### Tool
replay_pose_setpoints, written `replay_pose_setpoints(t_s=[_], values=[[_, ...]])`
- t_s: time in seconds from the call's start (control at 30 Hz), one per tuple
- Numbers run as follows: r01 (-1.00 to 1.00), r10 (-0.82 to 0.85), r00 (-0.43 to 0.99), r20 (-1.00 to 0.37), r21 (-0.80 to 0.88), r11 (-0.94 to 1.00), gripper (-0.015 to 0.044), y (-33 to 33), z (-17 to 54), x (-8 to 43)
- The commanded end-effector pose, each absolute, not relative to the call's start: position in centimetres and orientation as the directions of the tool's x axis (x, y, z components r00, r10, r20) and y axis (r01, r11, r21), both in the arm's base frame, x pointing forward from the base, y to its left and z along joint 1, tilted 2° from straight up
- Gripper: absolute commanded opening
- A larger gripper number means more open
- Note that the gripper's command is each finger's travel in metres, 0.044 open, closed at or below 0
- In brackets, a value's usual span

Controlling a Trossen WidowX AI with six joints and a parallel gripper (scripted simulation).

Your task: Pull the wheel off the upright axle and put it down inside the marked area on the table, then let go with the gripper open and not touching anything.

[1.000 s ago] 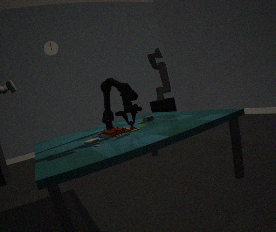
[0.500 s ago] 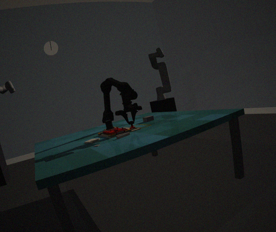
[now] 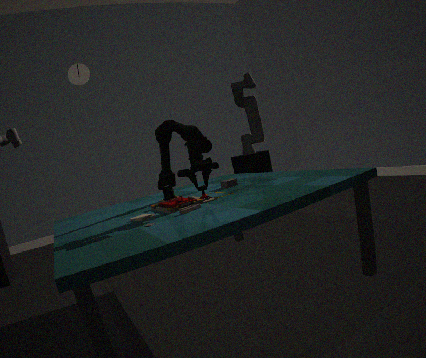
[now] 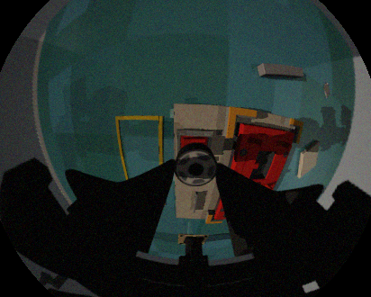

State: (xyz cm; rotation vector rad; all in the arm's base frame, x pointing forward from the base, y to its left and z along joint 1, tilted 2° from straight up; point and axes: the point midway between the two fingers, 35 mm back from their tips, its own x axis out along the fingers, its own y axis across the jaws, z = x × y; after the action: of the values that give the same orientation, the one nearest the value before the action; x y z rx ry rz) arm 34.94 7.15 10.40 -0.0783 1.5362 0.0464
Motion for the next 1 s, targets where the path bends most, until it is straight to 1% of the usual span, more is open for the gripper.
replay_pose_setpoints(t_s=[0.0, 0.97], values=[[-0.079, -0.017, 0.046, -0.999, -0.020, 0.997, 0.0000, 7.20, 11.00, 34.98], [-0.079, -0.016, 0.049, -0.999, -0.020, 0.997, 0.0000, 7.21, 11.96, 34.90]])
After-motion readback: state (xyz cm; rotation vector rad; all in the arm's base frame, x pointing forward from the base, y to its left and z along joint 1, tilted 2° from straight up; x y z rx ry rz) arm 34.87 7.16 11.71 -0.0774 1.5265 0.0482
